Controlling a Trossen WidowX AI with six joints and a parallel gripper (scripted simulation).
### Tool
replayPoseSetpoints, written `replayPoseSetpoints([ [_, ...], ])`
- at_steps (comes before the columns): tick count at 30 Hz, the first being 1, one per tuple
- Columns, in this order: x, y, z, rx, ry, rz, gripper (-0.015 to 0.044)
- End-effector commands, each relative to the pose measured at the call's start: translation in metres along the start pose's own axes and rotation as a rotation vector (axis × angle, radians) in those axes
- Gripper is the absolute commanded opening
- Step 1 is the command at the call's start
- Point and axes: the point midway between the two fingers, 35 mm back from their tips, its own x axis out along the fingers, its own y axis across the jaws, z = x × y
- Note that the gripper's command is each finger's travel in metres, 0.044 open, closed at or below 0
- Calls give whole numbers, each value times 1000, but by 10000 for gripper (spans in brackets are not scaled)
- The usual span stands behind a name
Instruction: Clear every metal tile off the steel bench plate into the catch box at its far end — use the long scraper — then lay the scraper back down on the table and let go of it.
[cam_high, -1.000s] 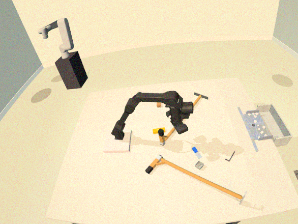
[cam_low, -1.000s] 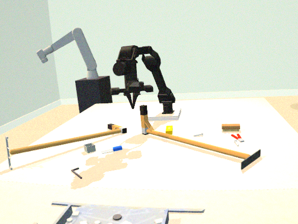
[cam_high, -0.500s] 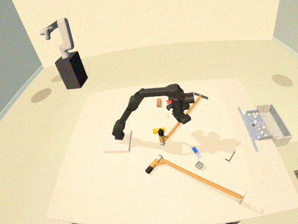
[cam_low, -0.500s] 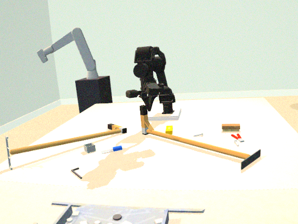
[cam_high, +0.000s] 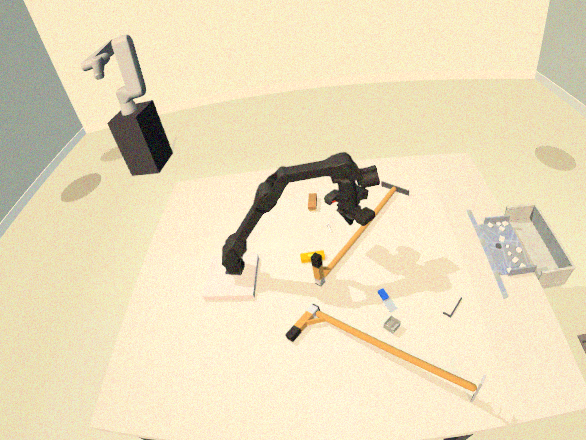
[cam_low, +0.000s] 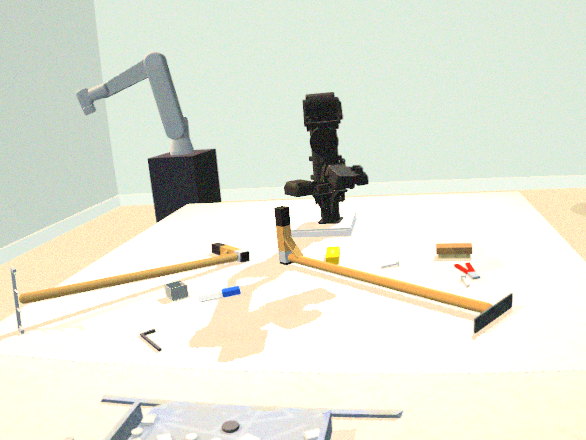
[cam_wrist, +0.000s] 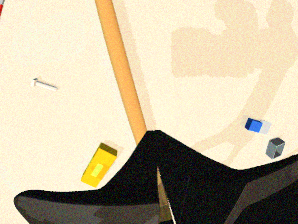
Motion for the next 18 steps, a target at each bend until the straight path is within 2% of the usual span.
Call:
replayPoseSetpoints([
  [1,4,18,13,-42,6,4,0],
  [18,13,87,50,-207,14,22,0],
])
